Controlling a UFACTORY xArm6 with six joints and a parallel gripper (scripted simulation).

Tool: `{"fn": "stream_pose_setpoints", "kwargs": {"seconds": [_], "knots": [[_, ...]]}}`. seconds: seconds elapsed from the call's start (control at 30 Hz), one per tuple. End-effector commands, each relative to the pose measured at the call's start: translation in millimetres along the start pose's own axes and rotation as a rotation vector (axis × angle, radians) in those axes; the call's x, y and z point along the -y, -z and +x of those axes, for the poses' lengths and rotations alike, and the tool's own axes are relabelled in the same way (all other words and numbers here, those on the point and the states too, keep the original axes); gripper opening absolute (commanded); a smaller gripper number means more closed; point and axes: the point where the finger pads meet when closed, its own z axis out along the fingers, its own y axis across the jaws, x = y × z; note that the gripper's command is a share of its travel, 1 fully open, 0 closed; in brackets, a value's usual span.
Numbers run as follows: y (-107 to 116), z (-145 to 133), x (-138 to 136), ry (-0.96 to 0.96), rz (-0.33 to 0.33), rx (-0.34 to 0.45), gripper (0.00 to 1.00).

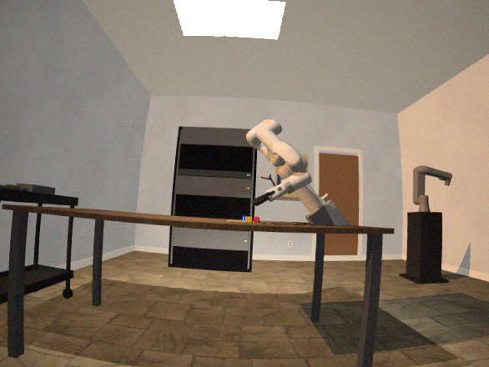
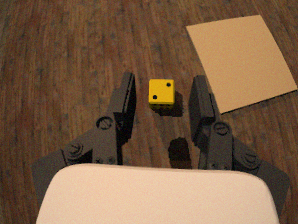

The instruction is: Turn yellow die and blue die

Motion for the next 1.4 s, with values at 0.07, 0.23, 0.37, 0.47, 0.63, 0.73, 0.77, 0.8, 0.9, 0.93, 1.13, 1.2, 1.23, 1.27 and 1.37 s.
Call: {"fn": "stream_pose_setpoints", "kwargs": {"seconds": [0.07, 0.23, 0.37, 0.47, 0.63, 0.73, 0.77, 0.8, 0.9, 0.93, 1.13, 1.2, 1.23, 1.27, 1.37], "knots": [[-1, 4, 1, -0.002, 0.0, 0.09, 0.47], [-6, 11, 1, -0.001, 0.0, 0.234, 0.47], [-7, 13, 1, 0.001, -0.003, 0.294, 0.47], [-8, 15, 1, 0.002, -0.004, 0.327, 0.47], [-10, 19, 1, 0.002, -0.002, 0.418, 0.47], [-11, 21, 1, 0.003, -0.003, 0.467, 0.47], [-12, 22, 1, 0.002, -0.002, 0.481, 0.47], [-12, 23, 1, 0.002, -0.001, 0.502, 0.47], [-14, 26, 1, 0.002, 0.0, 0.555, 0.47], [-14, 27, 0, 0.003, -0.002, 0.573, 0.47], [-16, 31, 1, 0.001, 0.001, 0.642, 0.47], [-18, 33, 0, 0.004, -0.001, 0.711, 0.47], [-18, 34, 0, 0.004, -0.001, 0.727, 0.47], [-19, 35, 0, 0.004, -0.001, 0.745, 0.47], [-20, 38, 1, -0.001, 0.003, 0.79, 0.47]]}}
